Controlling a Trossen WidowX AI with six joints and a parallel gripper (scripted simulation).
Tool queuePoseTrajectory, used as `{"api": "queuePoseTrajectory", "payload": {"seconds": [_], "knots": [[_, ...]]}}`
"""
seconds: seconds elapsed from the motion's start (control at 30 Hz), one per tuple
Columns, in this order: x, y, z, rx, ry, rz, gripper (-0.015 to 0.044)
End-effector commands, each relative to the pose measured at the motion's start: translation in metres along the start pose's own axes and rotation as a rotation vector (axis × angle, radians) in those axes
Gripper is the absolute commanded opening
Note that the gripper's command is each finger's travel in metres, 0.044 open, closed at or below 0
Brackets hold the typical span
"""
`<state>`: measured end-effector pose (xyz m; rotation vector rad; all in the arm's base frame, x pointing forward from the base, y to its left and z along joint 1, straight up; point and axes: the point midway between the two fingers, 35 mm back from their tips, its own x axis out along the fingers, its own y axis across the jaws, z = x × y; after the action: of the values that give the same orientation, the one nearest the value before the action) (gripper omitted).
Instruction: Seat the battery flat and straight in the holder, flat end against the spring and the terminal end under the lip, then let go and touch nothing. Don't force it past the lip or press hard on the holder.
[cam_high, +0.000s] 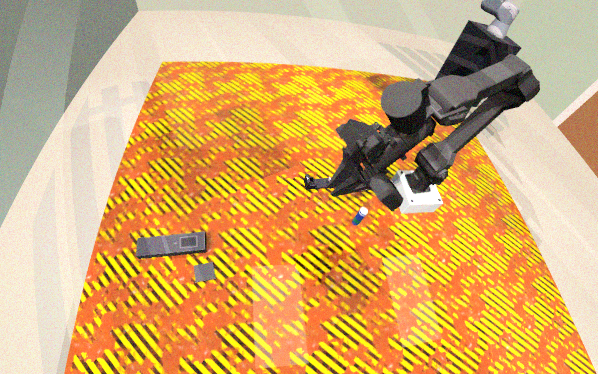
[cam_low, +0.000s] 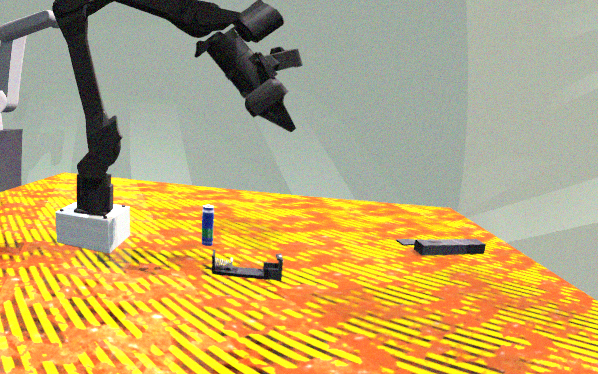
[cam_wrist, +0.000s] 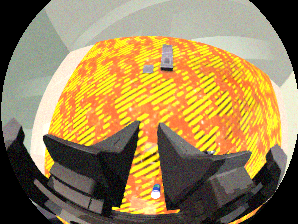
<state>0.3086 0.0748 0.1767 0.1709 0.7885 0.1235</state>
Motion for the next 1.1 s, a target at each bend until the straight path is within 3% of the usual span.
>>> {"api": "queuePoseTrajectory", "payload": {"seconds": [0.0,0.1,0.17,0.57,0.9,1.07], "knots": [[0.003,0.019,-0.083,0.064,0.498,-0.109,0.0000],[-0.011,0.022,-0.115,0.070,0.703,-0.206,0.0000],[-0.015,0.023,-0.121,0.069,0.747,-0.232,0.0000],[-0.014,0.023,-0.122,0.069,0.747,-0.232,0.0000],[0.039,0.009,-0.172,0.069,0.748,-0.232,0.0000],[0.042,0.008,-0.176,0.069,0.748,-0.232,0.0000]]}}
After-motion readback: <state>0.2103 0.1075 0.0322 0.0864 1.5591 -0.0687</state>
